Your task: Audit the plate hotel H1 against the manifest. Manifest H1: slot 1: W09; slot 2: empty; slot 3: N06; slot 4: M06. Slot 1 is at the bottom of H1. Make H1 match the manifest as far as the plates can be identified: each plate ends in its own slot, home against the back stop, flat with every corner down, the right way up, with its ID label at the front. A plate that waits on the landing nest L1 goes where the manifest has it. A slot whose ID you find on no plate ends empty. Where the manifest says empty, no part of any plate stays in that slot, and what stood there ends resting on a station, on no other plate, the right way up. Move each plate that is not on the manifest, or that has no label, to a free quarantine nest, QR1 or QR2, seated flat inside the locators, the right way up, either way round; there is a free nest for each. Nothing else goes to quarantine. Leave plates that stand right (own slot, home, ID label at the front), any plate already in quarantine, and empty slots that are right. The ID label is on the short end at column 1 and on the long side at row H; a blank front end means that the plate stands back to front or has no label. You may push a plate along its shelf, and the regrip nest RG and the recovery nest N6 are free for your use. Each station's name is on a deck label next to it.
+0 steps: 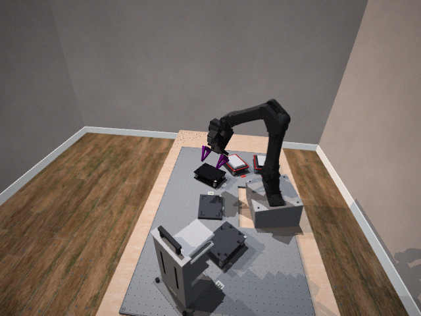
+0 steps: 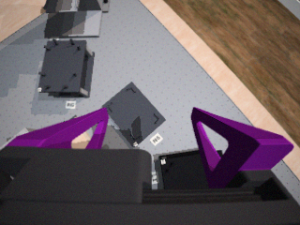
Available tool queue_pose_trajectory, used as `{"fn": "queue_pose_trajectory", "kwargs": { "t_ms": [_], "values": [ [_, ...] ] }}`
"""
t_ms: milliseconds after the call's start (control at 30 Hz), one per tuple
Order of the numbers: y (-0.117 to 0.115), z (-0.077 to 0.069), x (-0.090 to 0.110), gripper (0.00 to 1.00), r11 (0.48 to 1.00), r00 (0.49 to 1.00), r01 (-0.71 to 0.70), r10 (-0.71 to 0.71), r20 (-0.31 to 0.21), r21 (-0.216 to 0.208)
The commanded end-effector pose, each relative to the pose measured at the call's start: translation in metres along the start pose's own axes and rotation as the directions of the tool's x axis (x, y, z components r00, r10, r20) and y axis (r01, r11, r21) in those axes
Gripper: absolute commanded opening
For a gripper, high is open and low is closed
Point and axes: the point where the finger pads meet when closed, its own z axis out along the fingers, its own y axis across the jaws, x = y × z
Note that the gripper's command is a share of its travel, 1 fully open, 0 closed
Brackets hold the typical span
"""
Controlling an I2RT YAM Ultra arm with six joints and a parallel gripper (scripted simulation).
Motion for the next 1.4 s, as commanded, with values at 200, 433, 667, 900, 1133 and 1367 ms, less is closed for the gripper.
{"fn": "queue_pose_trajectory", "kwargs": {
  "t_ms": [200, 433, 667, 900, 1133, 1367],
  "values": [
    [0.006, 0.007, -0.021, 1.00, 0.999, 1.000, -0.002, 0.002, 0.015, 0.036],
    [0.020, 0.020, -0.034, 1.00, 0.999, 1.000, -0.002, 0.002, 0.016, 0.036],
    [0.030, 0.030, -0.044, 1.00, 0.999, 1.000, -0.002, 0.002, 0.016, 0.036],
    [0.044, 0.043, -0.057, 1.00, 0.999, 1.000, -0.003, 0.002, 0.017, 0.036],
    [0.059, 0.055, -0.070, 1.00, 0.999, 1.000, -0.003, 0.002, 0.018, 0.036],
    [0.074, 0.059, -0.074, 1.00, 0.999, 1.000, -0.003, 0.002, 0.019, 0.036]
  ]
}}
